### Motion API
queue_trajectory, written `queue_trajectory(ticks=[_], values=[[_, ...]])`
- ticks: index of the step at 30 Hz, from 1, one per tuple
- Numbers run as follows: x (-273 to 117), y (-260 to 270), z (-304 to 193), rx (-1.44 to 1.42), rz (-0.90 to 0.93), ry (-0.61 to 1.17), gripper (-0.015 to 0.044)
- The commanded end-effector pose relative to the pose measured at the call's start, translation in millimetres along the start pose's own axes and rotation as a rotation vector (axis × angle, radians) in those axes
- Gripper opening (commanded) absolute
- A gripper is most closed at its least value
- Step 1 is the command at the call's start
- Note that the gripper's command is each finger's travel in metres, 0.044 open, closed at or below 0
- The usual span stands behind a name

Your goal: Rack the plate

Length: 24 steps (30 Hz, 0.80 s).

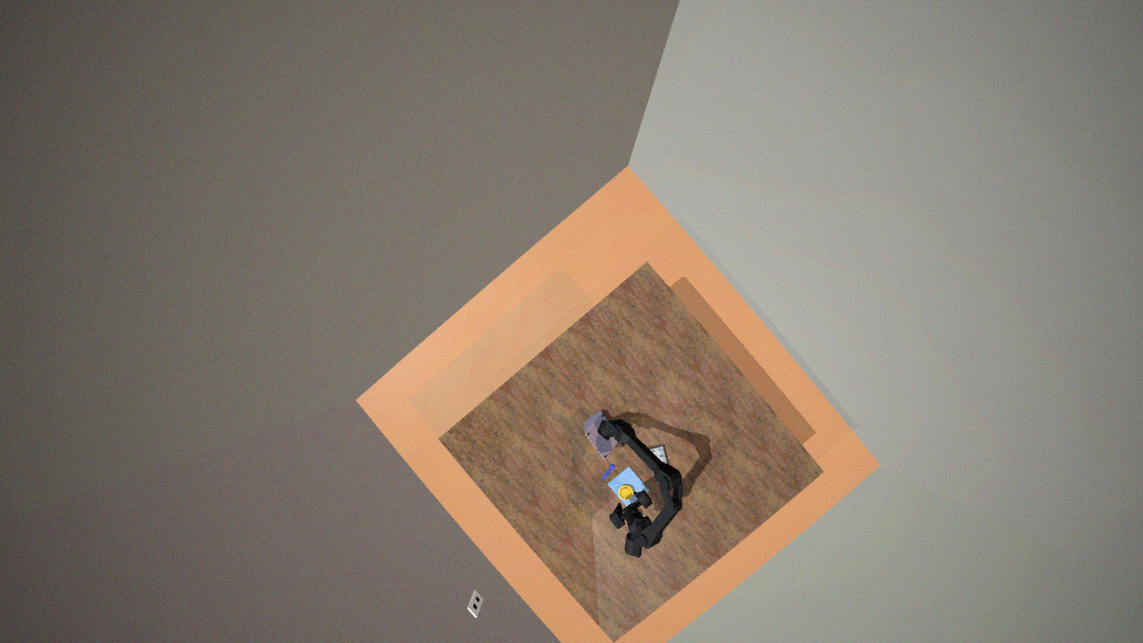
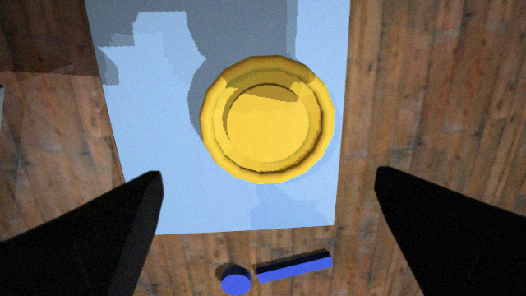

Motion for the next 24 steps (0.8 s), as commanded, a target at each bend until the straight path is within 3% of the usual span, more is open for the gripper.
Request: queue_trajectory(ticks=[1, 24], values=[[4.7, 0.7, -0.8, 0.0, -0.006, -0.014, 0.04], [41.9, -2.4, 2.2, 0.0, -0.005, -0.014, 0.04]])
Point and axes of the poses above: the point midway between the two fingers, 35 mm back from their tips, its own x axis out along the fingers, its own y axis across the jaws, z = x × y, the point moved 1 cm from there along -x, back along the fingers, and after that the axes turned 15 degrees about -x, right-handed, at the moved point
